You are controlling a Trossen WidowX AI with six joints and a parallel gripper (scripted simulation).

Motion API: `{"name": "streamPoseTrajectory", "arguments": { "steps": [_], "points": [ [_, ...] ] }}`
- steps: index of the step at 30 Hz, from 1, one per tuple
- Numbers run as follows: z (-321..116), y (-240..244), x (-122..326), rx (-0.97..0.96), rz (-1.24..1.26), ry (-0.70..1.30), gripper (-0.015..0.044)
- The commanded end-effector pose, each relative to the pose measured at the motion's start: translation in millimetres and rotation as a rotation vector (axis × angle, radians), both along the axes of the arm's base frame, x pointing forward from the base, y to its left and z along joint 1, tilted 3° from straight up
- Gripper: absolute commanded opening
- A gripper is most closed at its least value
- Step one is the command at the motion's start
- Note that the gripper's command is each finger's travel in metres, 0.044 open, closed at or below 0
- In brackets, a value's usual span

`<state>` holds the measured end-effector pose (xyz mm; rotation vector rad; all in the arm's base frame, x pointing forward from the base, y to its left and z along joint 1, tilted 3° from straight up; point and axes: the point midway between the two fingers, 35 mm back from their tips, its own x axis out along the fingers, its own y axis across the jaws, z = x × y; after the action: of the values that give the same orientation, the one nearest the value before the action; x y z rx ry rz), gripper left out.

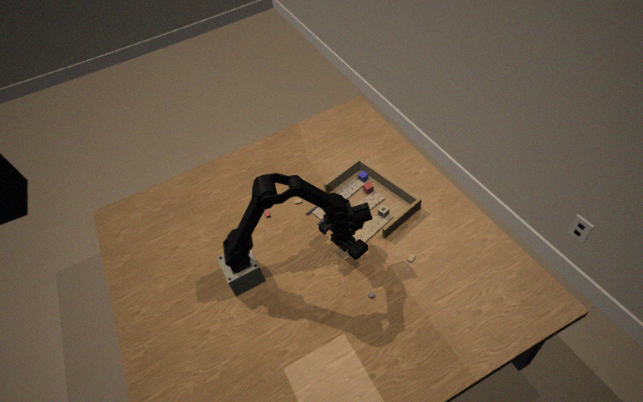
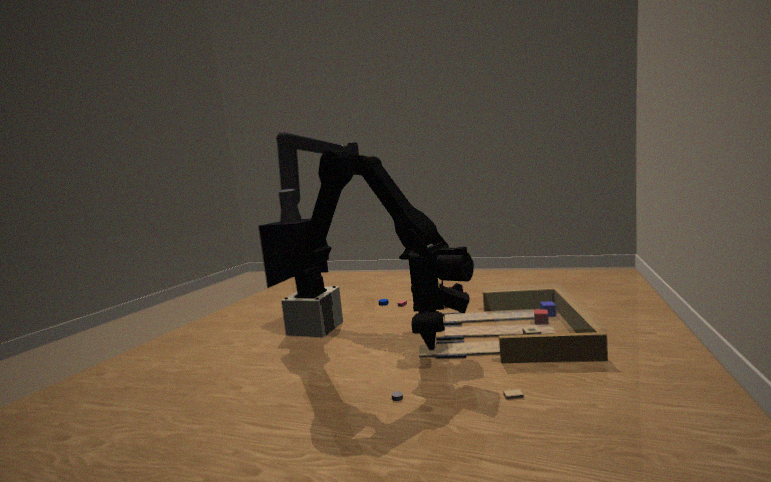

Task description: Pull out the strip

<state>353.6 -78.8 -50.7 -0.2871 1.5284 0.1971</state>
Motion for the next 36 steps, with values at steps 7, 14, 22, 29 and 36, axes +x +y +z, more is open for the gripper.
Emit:
{"name": "streamPoseTrajectory", "arguments": {
  "steps": [7,14,22,29,36],
  "points": [
    [-5,-5,-19,-0.001,0.000,0.018,0.0000],
    [-5,-8,-30,-0.001,0.000,0.019,0.0000],
    [-5,-12,-42,-0.001,0.000,0.020,0.0000],
    [-5,-15,-53,-0.002,0.000,0.021,0.0000],
    [-6,-18,-63,-0.002,0.000,0.022,0.0000]
  ]
}}
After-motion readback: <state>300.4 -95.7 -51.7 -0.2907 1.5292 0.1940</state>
